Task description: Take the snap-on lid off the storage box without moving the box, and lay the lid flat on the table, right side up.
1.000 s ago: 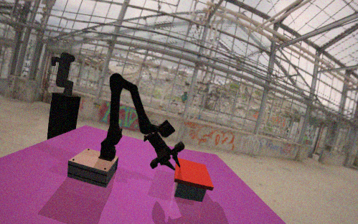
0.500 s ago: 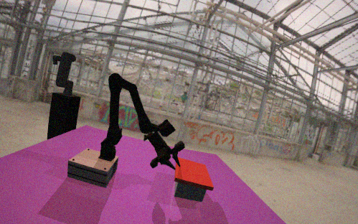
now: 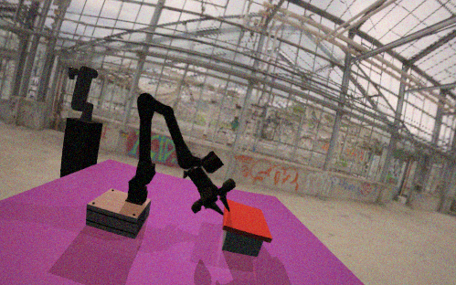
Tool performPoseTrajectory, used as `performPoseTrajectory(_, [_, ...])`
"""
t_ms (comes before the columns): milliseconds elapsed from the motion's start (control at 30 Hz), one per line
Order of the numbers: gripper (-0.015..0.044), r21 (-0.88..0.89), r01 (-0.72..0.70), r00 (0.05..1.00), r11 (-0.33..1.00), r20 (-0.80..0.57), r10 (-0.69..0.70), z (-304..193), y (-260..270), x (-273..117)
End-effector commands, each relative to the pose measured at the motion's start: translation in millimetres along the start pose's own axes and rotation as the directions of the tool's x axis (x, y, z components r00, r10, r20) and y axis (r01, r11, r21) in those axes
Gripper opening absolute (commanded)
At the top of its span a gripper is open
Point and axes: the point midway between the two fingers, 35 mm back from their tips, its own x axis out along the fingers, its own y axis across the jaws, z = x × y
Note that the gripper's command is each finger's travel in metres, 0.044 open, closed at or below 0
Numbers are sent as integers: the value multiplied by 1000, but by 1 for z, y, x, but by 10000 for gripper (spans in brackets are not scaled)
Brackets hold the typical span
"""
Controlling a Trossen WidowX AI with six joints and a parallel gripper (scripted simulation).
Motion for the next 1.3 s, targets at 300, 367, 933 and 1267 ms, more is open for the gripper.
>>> performPoseTrajectory(300, [0, -1, -2, 1000, 1000, 0, 2, 0, 2, -1])
performPoseTrajectory(367, [0, -1, -2, 1000, 1000, 0, 2, 0, 2, -1])
performPoseTrajectory(933, [0, -1, -2, 1000, 1000, 0, 2, 0, 3, 0])
performPoseTrajectory(1267, [0, -1, -2, 1000, 1000, 0, 2, 0, 4, 1])
